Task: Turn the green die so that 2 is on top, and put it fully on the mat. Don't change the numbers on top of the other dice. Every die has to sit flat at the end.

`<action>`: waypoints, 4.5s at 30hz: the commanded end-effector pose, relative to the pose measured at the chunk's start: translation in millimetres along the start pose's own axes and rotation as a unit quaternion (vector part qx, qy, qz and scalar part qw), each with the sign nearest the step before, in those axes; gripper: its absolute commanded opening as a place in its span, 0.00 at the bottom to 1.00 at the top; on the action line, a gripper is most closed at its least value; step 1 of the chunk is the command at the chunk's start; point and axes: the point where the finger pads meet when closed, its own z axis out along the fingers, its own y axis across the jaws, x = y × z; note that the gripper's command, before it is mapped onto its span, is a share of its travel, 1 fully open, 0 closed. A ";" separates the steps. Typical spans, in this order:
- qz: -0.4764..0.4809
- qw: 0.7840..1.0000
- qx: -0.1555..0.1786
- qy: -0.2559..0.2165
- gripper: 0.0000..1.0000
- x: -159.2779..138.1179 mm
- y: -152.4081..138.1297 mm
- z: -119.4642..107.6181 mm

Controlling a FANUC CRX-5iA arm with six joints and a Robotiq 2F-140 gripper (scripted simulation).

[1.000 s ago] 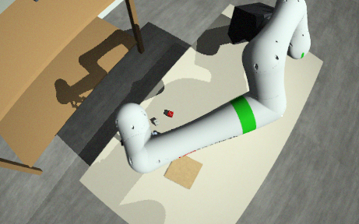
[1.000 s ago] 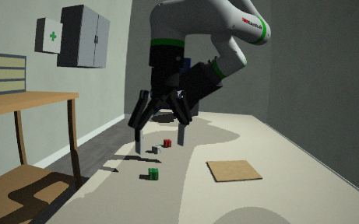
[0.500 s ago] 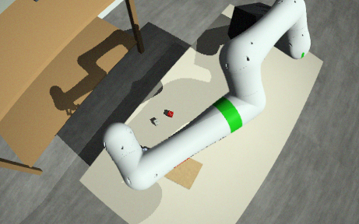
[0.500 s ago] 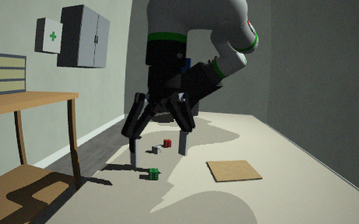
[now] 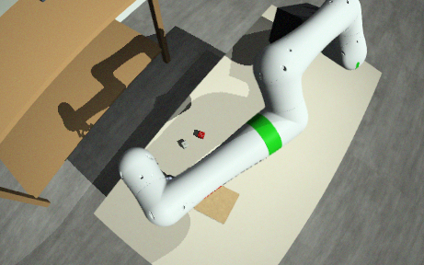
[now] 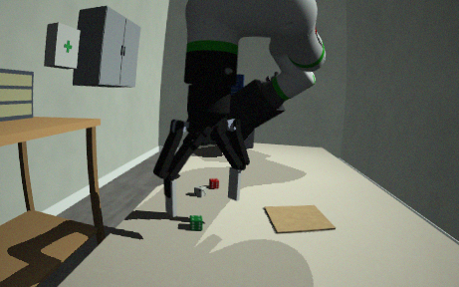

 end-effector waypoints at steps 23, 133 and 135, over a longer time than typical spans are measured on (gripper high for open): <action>0.000 1.000 0.000 0.000 1.00 0.1 0.2 -0.4; 0.000 1.000 0.000 0.000 1.00 -189.3 -194.7 -9.6; 0.000 1.000 0.000 0.000 1.00 -189.3 -194.7 -14.0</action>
